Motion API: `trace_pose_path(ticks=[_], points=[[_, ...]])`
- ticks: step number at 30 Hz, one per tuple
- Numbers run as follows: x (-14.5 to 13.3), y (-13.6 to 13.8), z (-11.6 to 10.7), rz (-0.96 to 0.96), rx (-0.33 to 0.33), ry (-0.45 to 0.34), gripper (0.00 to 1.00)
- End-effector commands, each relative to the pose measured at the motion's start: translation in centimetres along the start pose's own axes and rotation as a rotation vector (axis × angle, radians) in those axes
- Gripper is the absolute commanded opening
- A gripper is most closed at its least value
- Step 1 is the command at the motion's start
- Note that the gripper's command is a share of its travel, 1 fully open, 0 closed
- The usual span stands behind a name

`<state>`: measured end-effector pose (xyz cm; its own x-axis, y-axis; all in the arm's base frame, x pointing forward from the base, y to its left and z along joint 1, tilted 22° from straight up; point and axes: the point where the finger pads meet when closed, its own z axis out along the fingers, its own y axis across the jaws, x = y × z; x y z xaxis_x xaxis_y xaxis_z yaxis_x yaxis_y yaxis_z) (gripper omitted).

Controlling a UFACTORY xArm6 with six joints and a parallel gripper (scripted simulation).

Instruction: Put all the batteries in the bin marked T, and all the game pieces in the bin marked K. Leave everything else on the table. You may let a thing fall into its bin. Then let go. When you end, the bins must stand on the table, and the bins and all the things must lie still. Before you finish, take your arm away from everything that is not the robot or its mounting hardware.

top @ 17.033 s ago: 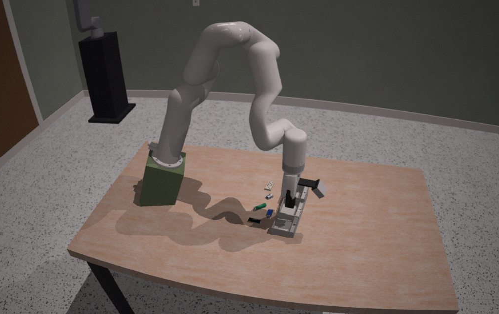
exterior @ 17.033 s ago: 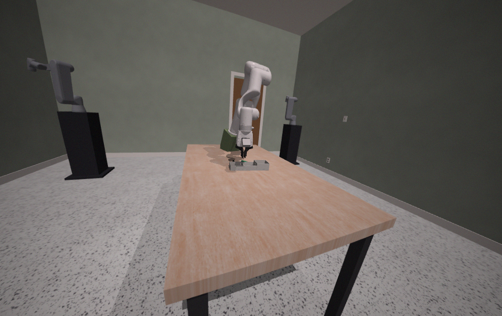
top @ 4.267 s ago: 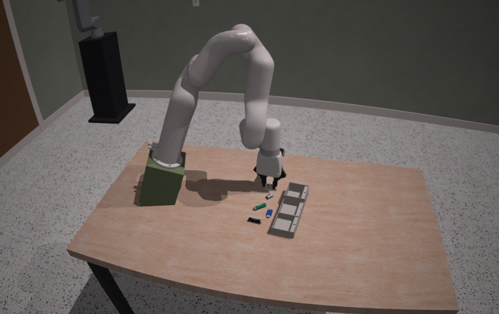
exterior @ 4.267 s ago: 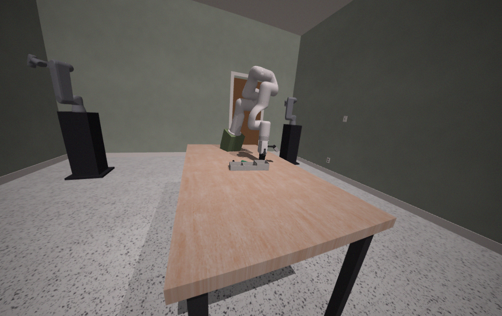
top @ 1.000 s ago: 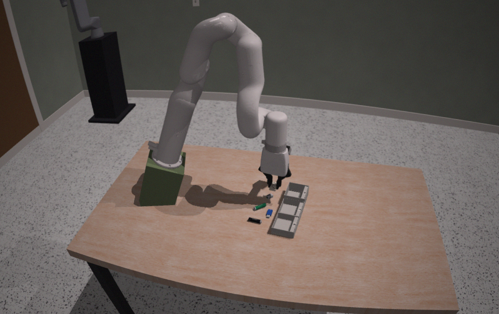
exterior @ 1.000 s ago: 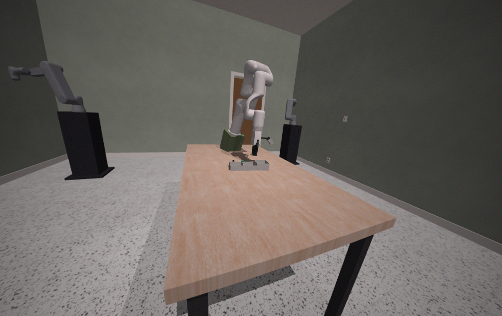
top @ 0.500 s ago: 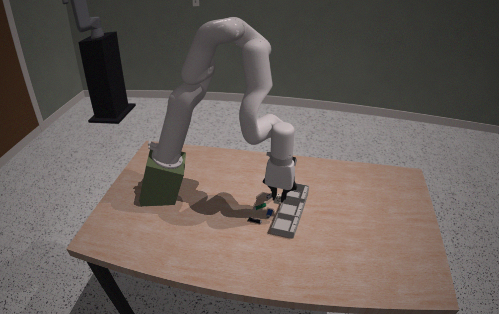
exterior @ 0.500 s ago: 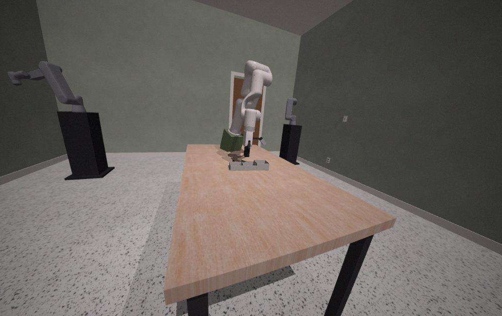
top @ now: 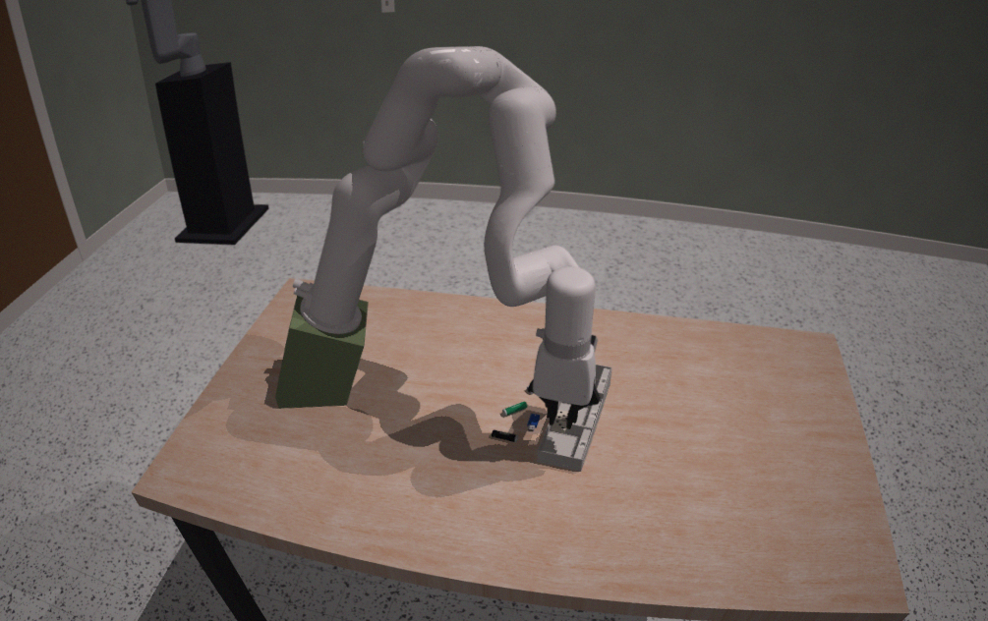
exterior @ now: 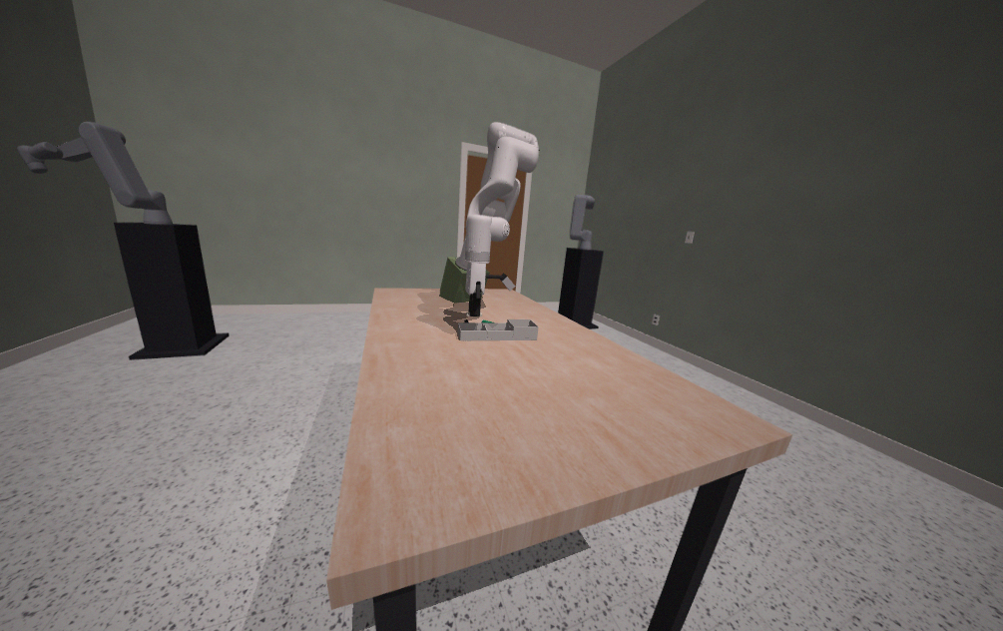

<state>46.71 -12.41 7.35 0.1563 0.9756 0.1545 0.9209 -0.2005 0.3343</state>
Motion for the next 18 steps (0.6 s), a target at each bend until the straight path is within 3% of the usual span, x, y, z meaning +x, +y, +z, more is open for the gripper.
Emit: trace_pose_path(ticks=[1,18], points=[[-0.77,0.65,-0.06,0.0,-0.005,0.002,0.0],[-0.6,0.54,0.34,0.0,-0.005,0.002,0.0]])
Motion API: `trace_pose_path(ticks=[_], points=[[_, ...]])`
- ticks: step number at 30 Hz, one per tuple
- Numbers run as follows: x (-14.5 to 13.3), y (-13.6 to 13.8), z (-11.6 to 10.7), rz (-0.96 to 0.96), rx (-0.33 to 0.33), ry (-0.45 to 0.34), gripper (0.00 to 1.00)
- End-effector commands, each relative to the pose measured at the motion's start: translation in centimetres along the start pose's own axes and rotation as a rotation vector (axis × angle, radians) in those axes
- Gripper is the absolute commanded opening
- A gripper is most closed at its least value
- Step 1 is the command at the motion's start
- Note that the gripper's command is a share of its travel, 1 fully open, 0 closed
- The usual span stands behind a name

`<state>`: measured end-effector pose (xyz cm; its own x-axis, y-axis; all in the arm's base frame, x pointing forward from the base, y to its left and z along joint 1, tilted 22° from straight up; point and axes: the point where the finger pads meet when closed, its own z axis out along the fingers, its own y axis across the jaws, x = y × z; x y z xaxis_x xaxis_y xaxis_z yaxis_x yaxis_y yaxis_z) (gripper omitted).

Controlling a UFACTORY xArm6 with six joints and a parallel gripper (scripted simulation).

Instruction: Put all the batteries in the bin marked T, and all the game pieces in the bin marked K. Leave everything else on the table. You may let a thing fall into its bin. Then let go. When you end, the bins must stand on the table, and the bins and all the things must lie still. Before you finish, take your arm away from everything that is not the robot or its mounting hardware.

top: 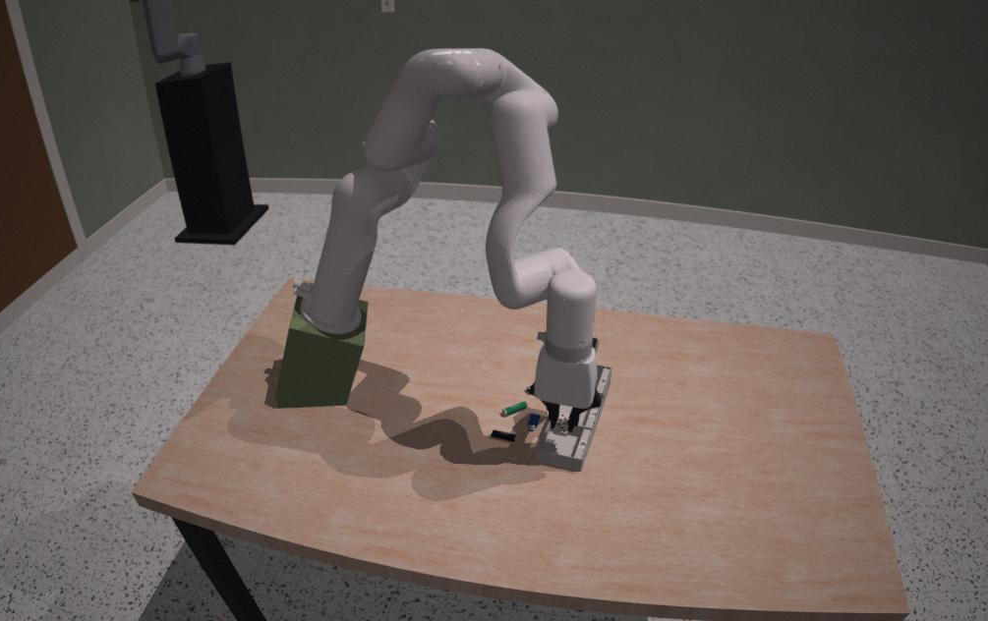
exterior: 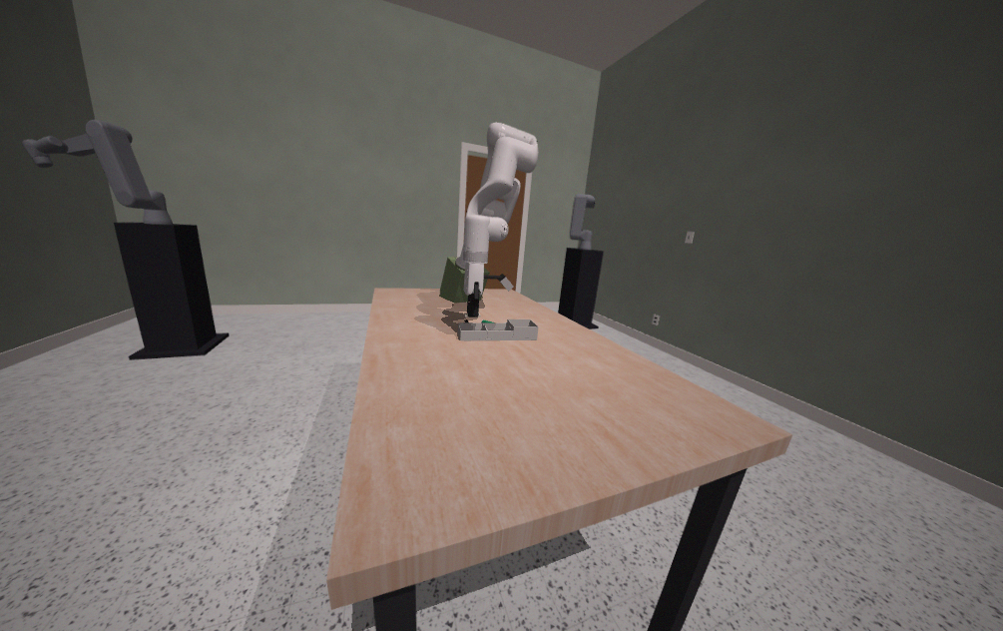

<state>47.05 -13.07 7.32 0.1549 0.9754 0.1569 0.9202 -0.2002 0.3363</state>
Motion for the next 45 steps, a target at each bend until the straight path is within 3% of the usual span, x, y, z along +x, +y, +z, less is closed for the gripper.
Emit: trace_pose_path(ticks=[1,26,38,39,45], points=[[0.0,0.1,0.4,0.0,-0.002,0.0,0.0],[0.0,0.1,5.0,0.0,-0.002,0.0,0.0],[0.1,0.1,5.0,0.0,-0.002,0.0,0.0],[0.1,0.1,5.0,0.0,-0.002,0.0,0.31],[0.1,0.1,5.0,0.0,-0.002,0.0,0.31]])
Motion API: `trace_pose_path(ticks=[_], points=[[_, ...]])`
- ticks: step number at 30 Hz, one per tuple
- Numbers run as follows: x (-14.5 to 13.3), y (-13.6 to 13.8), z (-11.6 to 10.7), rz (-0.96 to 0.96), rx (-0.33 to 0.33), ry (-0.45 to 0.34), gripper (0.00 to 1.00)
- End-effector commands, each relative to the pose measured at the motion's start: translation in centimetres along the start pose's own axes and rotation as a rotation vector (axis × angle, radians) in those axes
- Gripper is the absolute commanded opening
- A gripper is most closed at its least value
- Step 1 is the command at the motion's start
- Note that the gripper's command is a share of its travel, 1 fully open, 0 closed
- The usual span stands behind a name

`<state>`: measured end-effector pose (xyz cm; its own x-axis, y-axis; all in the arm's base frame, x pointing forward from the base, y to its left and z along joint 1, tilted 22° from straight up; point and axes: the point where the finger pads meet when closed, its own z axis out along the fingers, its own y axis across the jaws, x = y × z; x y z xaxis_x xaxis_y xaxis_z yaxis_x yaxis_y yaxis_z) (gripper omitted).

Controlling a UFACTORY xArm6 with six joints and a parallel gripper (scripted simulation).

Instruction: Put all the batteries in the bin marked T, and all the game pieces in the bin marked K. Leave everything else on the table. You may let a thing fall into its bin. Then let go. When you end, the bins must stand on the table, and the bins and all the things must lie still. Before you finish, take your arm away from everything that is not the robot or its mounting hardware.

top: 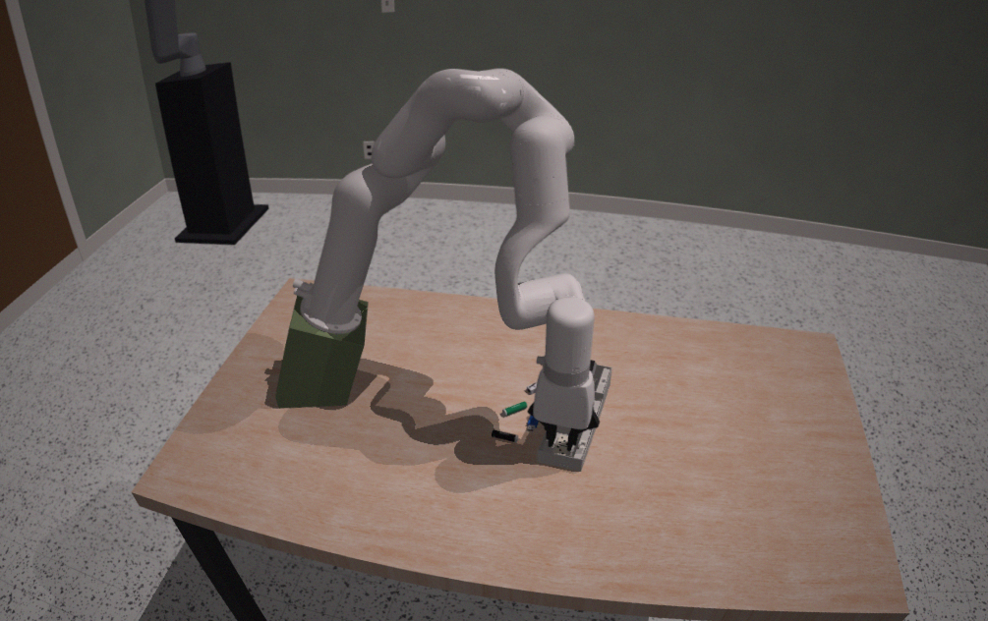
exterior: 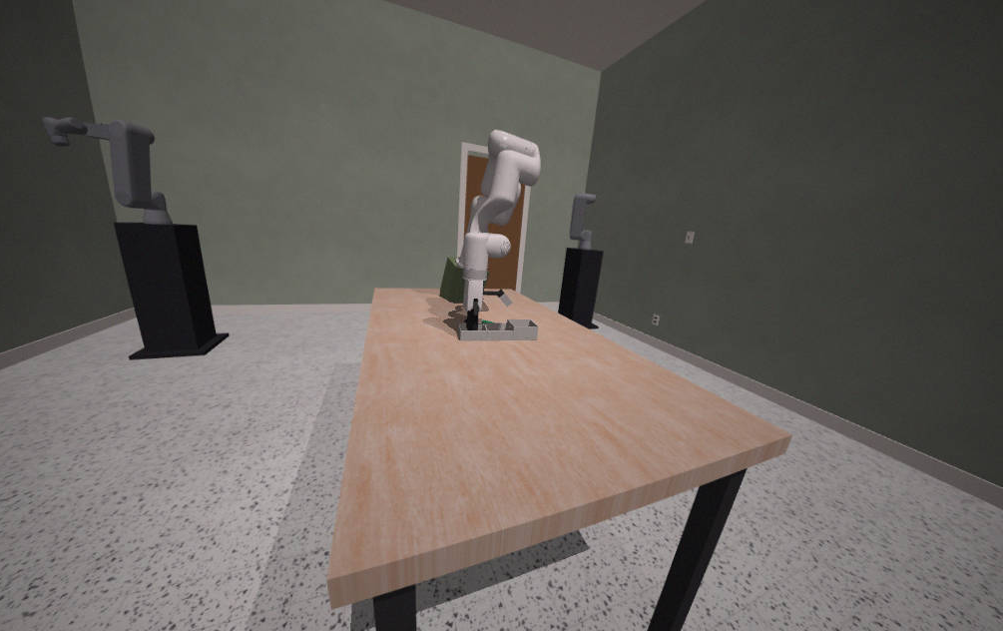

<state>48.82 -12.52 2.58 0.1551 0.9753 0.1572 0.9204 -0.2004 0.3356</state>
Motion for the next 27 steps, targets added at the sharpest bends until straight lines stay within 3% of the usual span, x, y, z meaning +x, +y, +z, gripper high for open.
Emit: trace_pose_path(ticks=[1,11,27], points=[[0.0,0.1,-0.1,0.0,-0.003,0.0,0.31],[0.0,0.1,-0.1,0.0,-0.003,0.0,0.31],[0.0,0.1,-2.0,0.0,-0.003,0.0,0.31]])
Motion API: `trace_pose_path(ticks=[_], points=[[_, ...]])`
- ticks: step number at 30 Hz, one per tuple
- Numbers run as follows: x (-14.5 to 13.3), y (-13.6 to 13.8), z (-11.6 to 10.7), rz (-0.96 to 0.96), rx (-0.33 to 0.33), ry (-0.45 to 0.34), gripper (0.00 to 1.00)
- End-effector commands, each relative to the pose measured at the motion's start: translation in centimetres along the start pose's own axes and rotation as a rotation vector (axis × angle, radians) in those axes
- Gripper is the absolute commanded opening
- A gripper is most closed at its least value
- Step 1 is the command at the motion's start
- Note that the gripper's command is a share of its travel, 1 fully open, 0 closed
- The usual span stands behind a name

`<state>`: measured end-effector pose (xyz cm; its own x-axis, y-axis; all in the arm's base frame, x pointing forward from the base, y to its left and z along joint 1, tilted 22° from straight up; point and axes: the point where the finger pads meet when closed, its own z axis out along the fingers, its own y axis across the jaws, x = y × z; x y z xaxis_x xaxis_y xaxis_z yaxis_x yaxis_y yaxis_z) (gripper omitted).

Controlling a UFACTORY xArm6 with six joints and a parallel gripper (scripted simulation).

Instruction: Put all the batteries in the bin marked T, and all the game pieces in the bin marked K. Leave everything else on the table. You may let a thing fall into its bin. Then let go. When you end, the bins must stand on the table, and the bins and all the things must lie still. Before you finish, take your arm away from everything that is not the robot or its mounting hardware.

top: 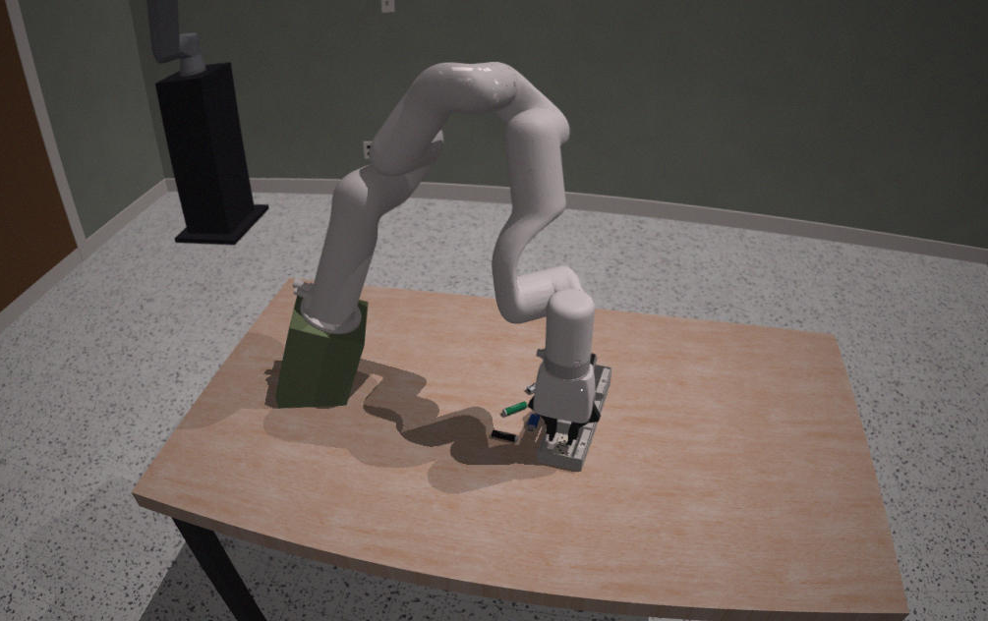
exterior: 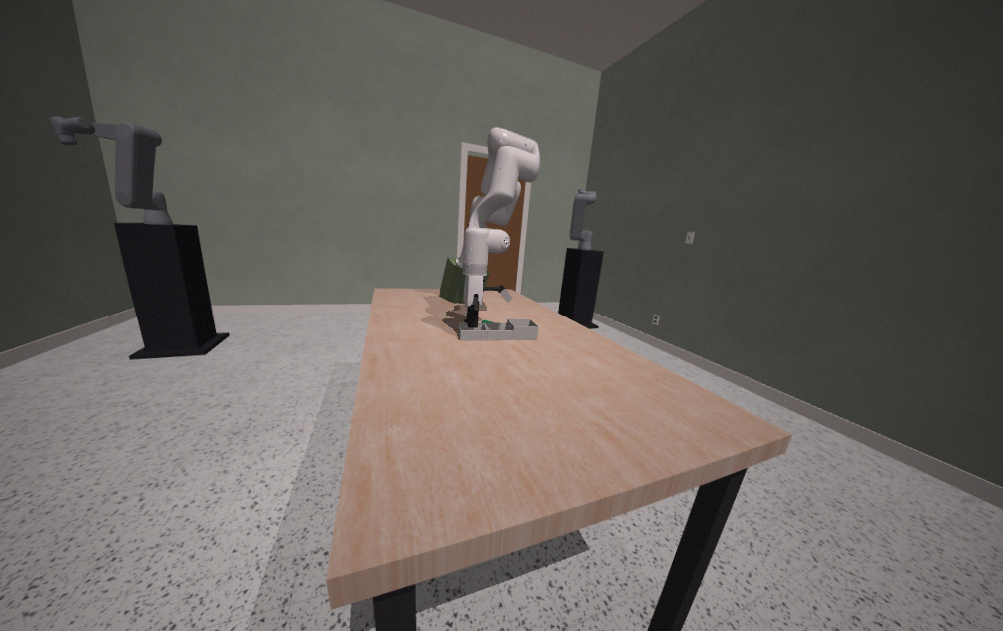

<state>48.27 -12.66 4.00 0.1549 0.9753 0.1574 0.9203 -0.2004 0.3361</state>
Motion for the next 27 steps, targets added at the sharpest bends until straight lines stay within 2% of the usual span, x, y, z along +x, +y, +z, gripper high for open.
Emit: trace_pose_path(ticks=[1,8,13,20,21,27], points=[[0.0,0.1,-0.6,0.0,-0.003,-0.001,0.31],[0.0,0.1,-1.2,0.0,-0.003,-0.001,0.31],[0.0,0.1,-3.7,0.0,-0.003,-0.001,0.31],[0.0,0.1,-3.7,0.0,-0.003,-0.001,0.31],[0.5,-0.6,-3.7,0.05,-0.003,-0.001,0.28],[2.3,-3.4,-3.9,0.25,-0.003,0.0,0.28]])
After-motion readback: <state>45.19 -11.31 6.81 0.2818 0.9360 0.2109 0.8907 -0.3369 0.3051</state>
